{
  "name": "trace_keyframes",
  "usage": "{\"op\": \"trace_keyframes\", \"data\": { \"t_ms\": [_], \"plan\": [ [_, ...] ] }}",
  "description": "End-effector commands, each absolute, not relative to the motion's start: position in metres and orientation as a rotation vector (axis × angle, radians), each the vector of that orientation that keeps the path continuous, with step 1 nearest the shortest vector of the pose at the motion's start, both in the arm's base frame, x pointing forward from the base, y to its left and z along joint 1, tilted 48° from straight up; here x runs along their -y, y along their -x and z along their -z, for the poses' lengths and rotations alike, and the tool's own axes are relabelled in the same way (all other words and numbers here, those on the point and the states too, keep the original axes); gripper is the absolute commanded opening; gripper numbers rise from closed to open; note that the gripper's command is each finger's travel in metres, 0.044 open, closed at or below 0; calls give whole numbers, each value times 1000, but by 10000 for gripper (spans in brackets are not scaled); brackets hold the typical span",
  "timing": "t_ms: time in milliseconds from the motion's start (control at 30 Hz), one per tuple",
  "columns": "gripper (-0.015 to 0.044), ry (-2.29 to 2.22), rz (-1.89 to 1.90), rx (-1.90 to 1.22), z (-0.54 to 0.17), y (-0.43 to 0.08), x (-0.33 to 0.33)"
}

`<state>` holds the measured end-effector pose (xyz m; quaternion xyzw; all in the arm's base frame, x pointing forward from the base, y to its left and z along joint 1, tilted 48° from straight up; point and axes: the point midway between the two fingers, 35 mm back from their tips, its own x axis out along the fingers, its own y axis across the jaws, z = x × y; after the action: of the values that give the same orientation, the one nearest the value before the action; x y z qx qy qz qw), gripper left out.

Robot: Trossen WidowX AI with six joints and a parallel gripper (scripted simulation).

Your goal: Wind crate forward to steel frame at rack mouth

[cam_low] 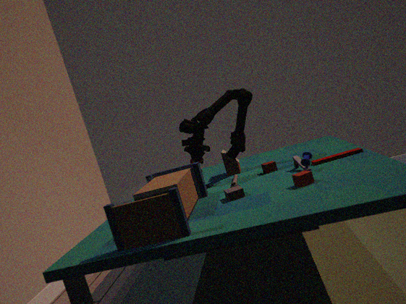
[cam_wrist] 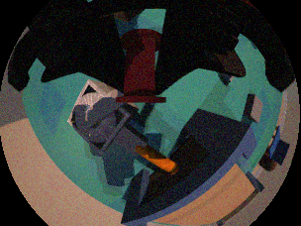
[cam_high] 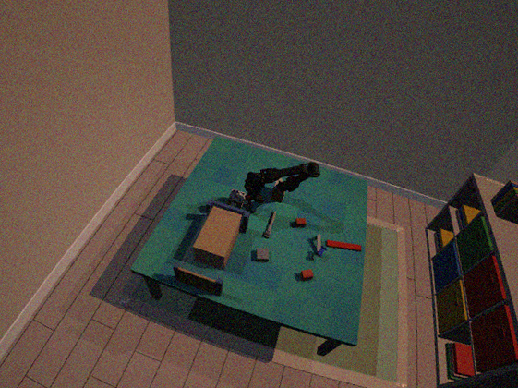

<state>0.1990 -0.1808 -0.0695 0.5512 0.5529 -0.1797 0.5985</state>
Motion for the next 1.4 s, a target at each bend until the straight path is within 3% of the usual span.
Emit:
{"op": "trace_keyframes", "data": {
  "t_ms": [0, 1367],
  "plan": [
    [0, -1289, 425, -1307, 69, -185, 174],
    [0, -1288, 429, -1311, 76, -121, 174]
  ]
}}
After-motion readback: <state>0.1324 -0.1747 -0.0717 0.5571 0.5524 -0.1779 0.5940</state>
